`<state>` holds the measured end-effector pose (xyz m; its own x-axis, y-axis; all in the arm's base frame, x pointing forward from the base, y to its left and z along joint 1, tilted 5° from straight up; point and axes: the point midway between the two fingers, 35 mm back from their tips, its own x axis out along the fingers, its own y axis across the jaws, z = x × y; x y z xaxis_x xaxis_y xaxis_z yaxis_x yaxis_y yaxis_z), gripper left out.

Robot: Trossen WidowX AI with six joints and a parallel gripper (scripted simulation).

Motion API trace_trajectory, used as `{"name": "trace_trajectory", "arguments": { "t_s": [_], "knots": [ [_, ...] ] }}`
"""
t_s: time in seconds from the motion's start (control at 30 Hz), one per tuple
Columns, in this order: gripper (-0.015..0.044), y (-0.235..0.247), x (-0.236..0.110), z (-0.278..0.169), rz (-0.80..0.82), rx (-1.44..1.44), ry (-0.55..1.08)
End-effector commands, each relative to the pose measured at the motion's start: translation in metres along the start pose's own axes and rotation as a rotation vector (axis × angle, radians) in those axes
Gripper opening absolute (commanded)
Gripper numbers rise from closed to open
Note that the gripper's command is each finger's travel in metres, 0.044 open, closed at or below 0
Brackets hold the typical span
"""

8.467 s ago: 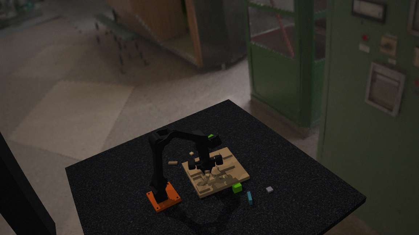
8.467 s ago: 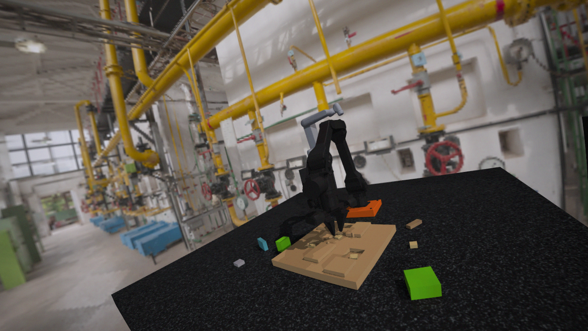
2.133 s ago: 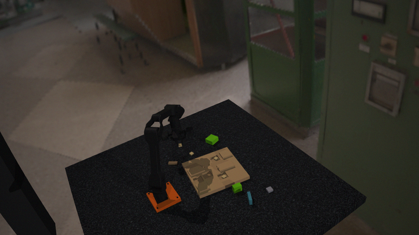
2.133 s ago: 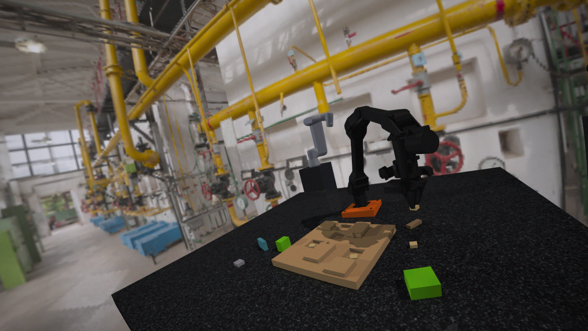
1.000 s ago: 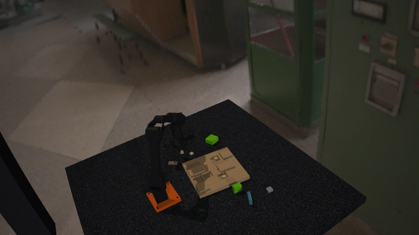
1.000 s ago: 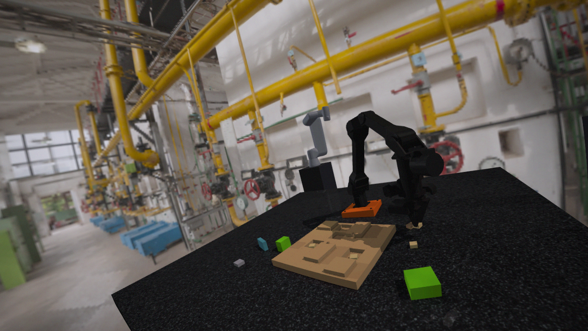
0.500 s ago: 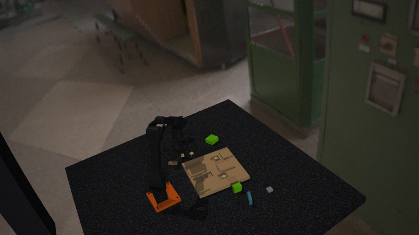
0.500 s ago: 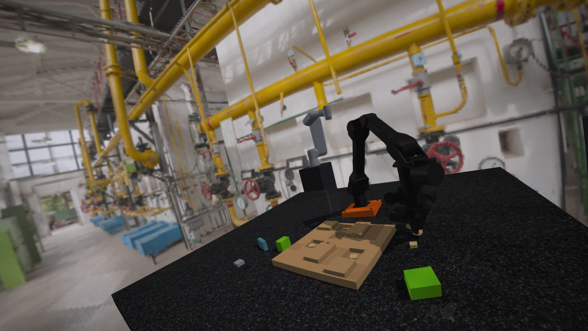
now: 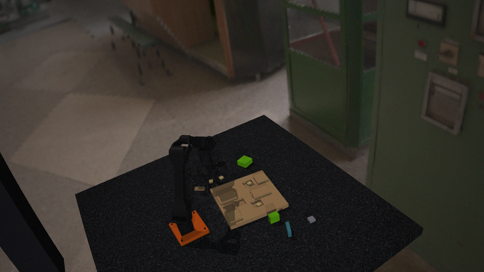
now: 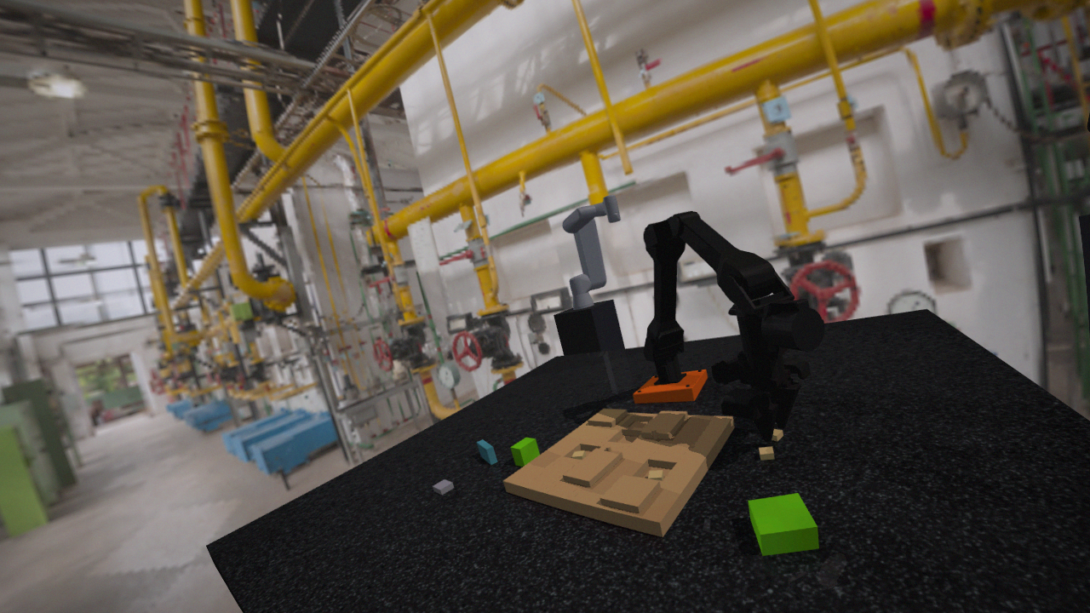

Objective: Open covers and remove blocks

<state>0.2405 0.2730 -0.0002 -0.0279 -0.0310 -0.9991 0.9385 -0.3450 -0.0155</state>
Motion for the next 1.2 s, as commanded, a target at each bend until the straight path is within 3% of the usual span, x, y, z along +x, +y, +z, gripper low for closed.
{"name": "trace_trajectory", "arguments": {
  "t_s": [0.0, 0.17, 1.07, 1.17],
  "knots": [
    [0.0316, 0.000, -0.001, 0.000, 0.000, 0.000, 0.001],
    [0.0440, 0.000, -0.003, 0.000, 0.000, 0.000, 0.001],
    [0.0440, -0.001, -0.077, 0.000, -0.006, 0.005, -0.002],
    [0.0361, 0.007, -0.077, 0.001, -0.005, -0.078, -0.001]
  ]
}}
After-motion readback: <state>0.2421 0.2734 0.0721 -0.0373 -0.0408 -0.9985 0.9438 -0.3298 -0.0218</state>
